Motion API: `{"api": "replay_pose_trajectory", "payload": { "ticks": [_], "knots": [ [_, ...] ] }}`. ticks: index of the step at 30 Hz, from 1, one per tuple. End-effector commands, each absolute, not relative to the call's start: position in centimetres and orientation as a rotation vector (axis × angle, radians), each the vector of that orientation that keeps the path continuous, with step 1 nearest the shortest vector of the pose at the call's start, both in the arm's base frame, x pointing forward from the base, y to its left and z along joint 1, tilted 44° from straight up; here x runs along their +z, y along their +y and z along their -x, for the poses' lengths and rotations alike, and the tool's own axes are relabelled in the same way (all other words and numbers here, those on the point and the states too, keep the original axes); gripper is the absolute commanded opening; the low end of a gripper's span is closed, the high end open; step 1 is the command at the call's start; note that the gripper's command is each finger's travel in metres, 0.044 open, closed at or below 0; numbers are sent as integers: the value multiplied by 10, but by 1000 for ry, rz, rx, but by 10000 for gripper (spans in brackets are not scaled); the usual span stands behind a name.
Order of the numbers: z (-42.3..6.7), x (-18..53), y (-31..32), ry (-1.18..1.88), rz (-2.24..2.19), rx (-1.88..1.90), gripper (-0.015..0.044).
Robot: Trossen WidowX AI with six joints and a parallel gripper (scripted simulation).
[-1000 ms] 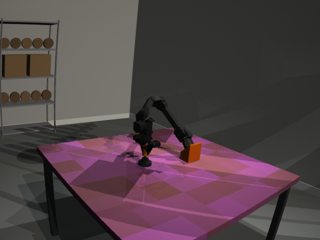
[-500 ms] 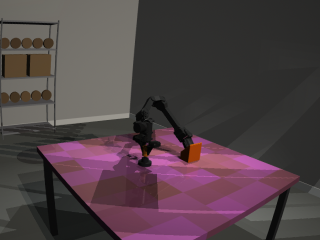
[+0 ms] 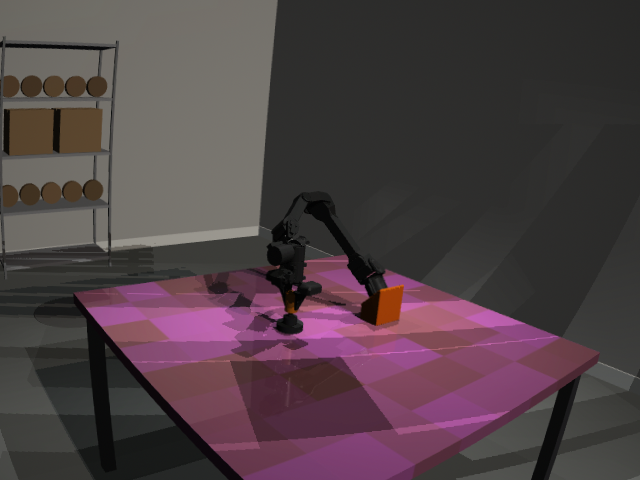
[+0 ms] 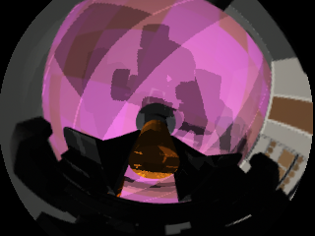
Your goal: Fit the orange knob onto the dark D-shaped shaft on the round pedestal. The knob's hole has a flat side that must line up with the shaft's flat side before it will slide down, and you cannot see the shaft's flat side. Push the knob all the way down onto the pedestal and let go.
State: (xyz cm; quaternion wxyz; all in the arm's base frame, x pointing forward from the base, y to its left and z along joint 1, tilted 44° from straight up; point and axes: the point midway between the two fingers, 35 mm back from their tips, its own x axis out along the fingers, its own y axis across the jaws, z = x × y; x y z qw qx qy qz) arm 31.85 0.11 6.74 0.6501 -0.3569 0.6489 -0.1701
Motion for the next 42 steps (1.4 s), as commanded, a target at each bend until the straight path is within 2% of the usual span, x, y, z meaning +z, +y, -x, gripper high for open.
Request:
{"api": "replay_pose_trajectory", "payload": {
  "ticks": [1, 14, 42],
  "knots": [
    [-318, 69, 2, 1477, 817, -384, 0],
    [-323, 70, 3, 1534, 982, -231, 0],
    [-320, 68, 1, 1534, 982, -231, 0]
  ]
}}
